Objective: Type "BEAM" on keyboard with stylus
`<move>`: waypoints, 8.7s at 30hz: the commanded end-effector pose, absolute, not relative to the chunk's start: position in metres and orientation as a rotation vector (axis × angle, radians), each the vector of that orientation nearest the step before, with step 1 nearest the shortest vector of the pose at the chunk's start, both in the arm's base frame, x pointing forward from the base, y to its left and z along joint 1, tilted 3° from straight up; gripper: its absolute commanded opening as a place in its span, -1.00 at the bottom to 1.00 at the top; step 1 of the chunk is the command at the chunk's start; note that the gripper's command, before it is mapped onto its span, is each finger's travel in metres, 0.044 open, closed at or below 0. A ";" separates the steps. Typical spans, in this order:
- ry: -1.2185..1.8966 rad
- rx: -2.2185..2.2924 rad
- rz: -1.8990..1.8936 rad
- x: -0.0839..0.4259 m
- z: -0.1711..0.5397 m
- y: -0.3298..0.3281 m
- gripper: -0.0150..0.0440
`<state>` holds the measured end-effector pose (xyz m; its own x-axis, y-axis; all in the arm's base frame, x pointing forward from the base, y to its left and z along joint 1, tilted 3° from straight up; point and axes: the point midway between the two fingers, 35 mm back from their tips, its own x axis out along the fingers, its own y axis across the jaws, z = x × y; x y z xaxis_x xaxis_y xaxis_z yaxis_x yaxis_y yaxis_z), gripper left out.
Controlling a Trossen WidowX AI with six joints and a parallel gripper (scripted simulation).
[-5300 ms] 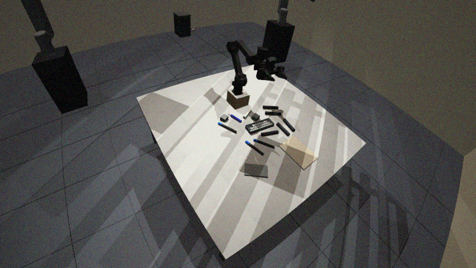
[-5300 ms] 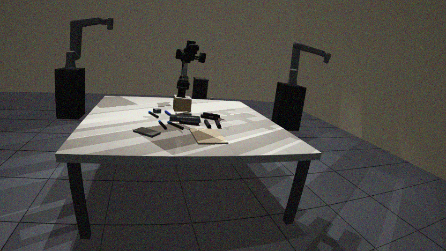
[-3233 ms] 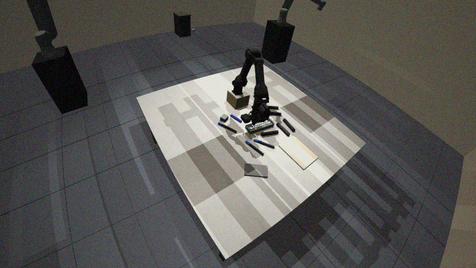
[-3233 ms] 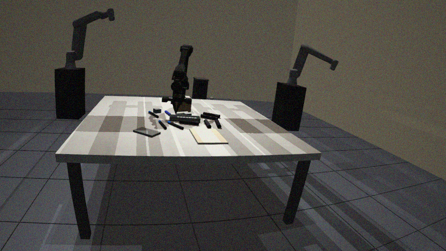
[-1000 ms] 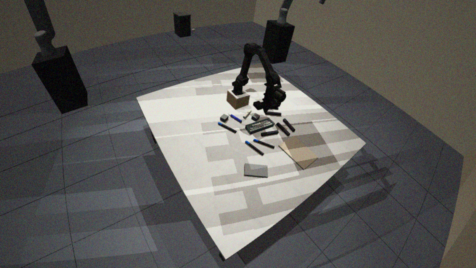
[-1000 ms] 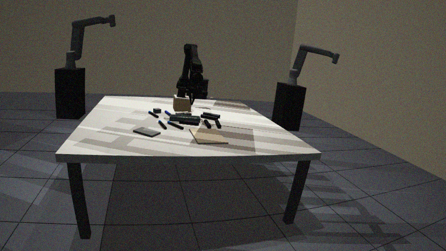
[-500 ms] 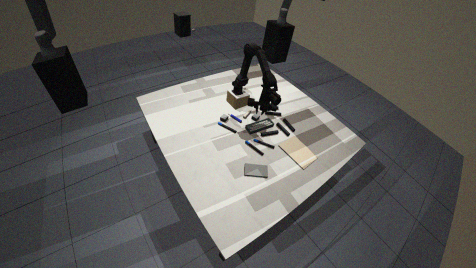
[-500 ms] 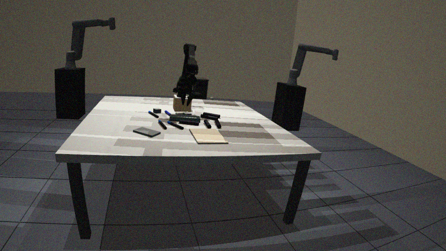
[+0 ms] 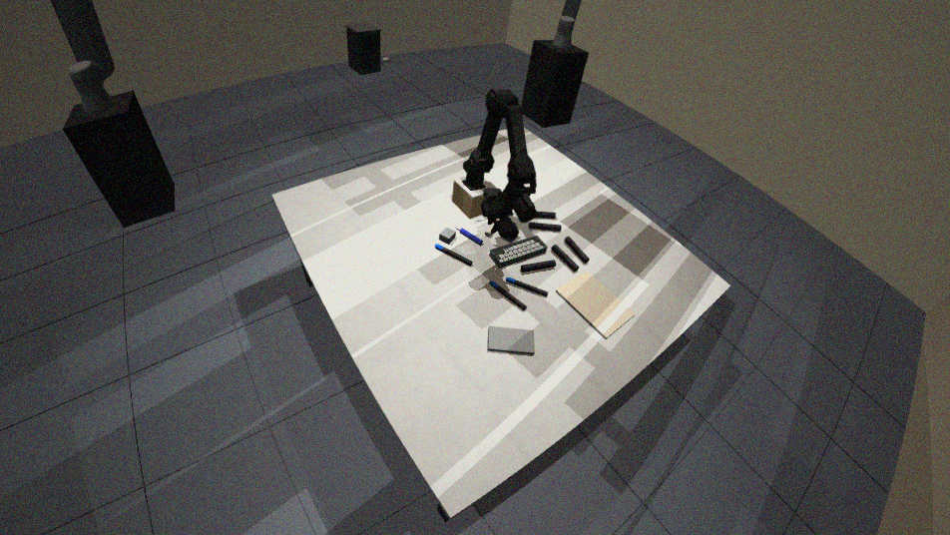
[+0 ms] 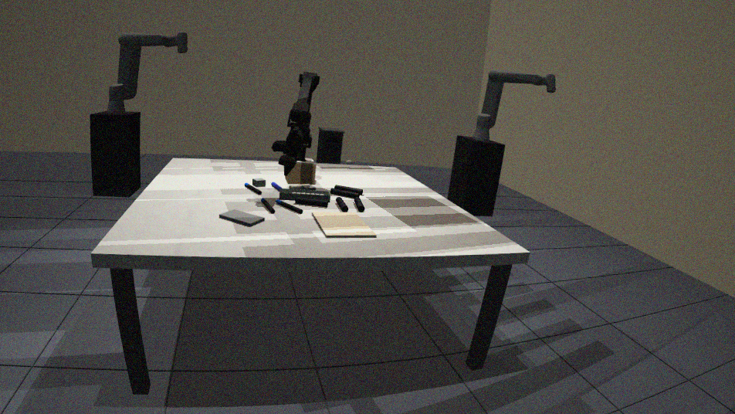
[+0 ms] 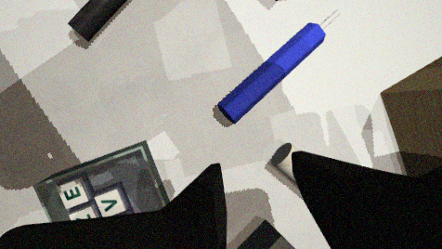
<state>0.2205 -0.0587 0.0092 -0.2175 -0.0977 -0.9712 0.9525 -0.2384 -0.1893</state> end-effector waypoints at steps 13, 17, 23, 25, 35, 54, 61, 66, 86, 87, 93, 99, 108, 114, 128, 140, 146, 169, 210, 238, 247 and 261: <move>0.296 1.465 -2.469 0.155 -0.007 -0.100 0.02; 0.296 1.465 -2.469 0.155 -0.007 -0.100 0.02; 0.296 1.465 -2.469 0.155 -0.011 -0.099 0.02; 0.296 1.465 -2.469 0.155 -0.013 -0.099 0.02; 0.296 1.465 -2.469 0.155 -0.021 -0.099 0.02; 0.296 1.465 -2.469 0.156 -0.035 -0.097 0.02; 0.296 1.465 -2.469 0.156 -0.040 -0.096 0.02; 0.296 1.465 -2.470 0.156 -0.044 -0.096 0.02; 0.297 1.465 -2.470 0.156 -0.059 -0.095 0.02; 0.297 1.465 -2.470 0.156 -0.060 -0.095 0.02; 0.297 1.465 -2.470 0.156 -0.064 -0.095 0.02; 0.297 1.465 -2.470 0.156 -0.067 -0.095 0.02; 0.297 1.466 -2.463 0.157 -0.066 -0.096 -0.36; 0.297 1.466 -2.463 0.157 -0.066 -0.096 -0.49; 0.297 1.464 -2.463 0.158 -0.027 -0.098 -0.49; 0.493 1.346 -2.355 0.165 -0.016 -0.095 -0.49; 0.736 1.167 -2.194 0.177 -0.012 -0.090 -0.49; 1.425 0.394 -1.483 0.224 0.005 -0.059 -0.49; 1.935 -1.154 -0.057 0.285 0.036 0.032 -0.49; 1.924 -1.811 0.543 0.299 0.028 0.079 -0.49; 1.924 -1.811 0.543 0.300 0.015 0.080 -0.31; 1.924 -1.811 0.543 0.301 0.009 0.080 -0.22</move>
